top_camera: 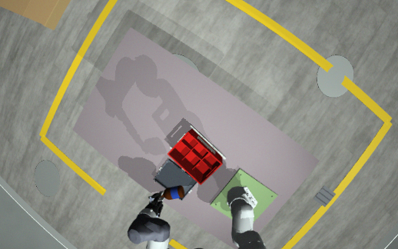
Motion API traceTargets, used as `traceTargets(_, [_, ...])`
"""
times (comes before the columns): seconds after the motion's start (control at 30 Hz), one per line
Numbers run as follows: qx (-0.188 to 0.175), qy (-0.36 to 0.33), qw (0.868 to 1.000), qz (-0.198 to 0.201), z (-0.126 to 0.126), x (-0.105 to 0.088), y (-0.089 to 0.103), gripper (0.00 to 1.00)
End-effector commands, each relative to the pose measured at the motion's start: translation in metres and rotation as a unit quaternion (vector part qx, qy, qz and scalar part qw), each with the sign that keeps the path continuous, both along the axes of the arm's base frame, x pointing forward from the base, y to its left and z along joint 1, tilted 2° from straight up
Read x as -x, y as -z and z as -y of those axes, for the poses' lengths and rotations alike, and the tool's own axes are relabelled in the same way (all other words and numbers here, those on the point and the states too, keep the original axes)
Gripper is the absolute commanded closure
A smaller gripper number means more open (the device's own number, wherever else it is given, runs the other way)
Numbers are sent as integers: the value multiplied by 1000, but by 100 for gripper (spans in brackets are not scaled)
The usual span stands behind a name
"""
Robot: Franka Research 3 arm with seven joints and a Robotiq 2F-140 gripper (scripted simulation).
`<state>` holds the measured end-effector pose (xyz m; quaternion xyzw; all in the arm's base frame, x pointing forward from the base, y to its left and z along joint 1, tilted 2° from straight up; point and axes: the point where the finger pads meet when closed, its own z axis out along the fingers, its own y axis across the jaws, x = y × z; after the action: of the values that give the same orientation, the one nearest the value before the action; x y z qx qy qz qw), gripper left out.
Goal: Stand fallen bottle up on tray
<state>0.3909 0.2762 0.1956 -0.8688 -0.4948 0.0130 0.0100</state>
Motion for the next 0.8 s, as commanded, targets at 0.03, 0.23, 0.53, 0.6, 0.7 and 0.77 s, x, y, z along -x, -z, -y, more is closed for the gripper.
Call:
traceTargets(0.03, [-1,6,1000,2,0,-2,-3,100])
traceTargets(0.23, [-1,6,1000,2,0,-2,-3,100])
traceTargets(0.53, [-1,7,1000,2,0,-2,-3,100])
traceTargets(0.6, [-1,10,1000,2,0,-2,-3,100])
traceTargets(0.7, [0,22,1000,2,0,-2,-3,100])
traceTargets(0.77, [0,33,999,2,0,-2,-3,100])
